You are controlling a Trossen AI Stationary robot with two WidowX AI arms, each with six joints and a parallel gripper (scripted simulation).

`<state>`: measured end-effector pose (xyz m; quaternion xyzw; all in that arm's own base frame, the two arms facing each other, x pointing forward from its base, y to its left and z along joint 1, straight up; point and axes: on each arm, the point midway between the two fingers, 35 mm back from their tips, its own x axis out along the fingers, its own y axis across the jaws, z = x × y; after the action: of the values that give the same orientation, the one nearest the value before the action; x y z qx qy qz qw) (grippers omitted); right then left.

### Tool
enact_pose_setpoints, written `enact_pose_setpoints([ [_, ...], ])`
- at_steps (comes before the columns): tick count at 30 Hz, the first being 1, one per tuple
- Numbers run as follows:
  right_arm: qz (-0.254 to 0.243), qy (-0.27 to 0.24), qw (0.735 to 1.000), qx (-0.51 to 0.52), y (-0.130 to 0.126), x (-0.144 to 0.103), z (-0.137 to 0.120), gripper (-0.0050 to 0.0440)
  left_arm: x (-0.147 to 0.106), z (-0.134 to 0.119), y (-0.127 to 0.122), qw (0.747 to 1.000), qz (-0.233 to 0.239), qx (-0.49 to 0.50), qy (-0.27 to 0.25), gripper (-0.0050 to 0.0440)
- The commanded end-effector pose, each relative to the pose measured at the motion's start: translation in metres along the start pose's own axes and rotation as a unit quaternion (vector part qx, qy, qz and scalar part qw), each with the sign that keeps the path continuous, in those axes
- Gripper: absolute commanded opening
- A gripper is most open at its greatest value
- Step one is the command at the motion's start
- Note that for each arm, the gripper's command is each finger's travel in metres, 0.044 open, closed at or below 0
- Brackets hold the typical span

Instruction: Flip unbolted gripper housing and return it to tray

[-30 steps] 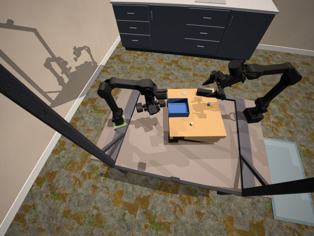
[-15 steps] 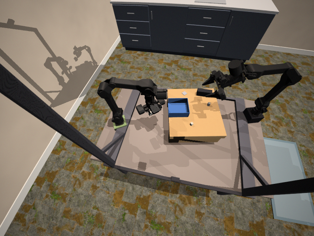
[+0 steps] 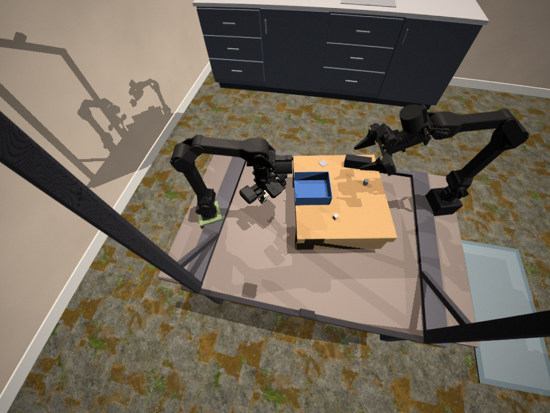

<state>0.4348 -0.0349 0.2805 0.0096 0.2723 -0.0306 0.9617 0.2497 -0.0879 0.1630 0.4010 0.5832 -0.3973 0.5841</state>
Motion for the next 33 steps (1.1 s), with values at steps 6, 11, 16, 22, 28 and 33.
enact_pose_setpoints([
  [6, 0.002, -0.015, 1.0, -0.003, 0.0005, -0.008, 0.009, 0.044, -0.0051, 0.001, 0.0003, 0.997, 0.004, -0.075, -0.008, 0.0111],
  [11, 0.002, -0.015, 1.0, -0.003, 0.0005, -0.008, 0.009, 0.044, -0.0051, 0.001, 0.0004, 0.993, 0.004, -0.119, -0.008, 0.0111],
  [16, 0.002, -0.015, 1.0, -0.003, 0.0005, -0.008, 0.009, 0.044, -0.0051, 0.0009, 0.0005, 0.989, 0.004, -0.144, -0.008, 0.0111],
  [22, 0.002, -0.015, 1.0, -0.003, 0.0005, -0.008, 0.009, 0.044, -0.0051, 0.0008, 0.0006, 0.981, 0.003, -0.196, -0.008, 0.0111],
  [28, 0.002, -0.015, 1.0, -0.003, 0.0005, -0.008, 0.009, 0.044, -0.0051, 0.0007, 0.0006, 0.969, 0.003, -0.247, -0.009, 0.0111],
  [33, 0.002, -0.015, 1.0, -0.003, 0.0005, -0.008, 0.009, 0.044, -0.0051, 0.0007, 0.0007, 0.962, 0.003, -0.272, -0.009, 0.0111],
])
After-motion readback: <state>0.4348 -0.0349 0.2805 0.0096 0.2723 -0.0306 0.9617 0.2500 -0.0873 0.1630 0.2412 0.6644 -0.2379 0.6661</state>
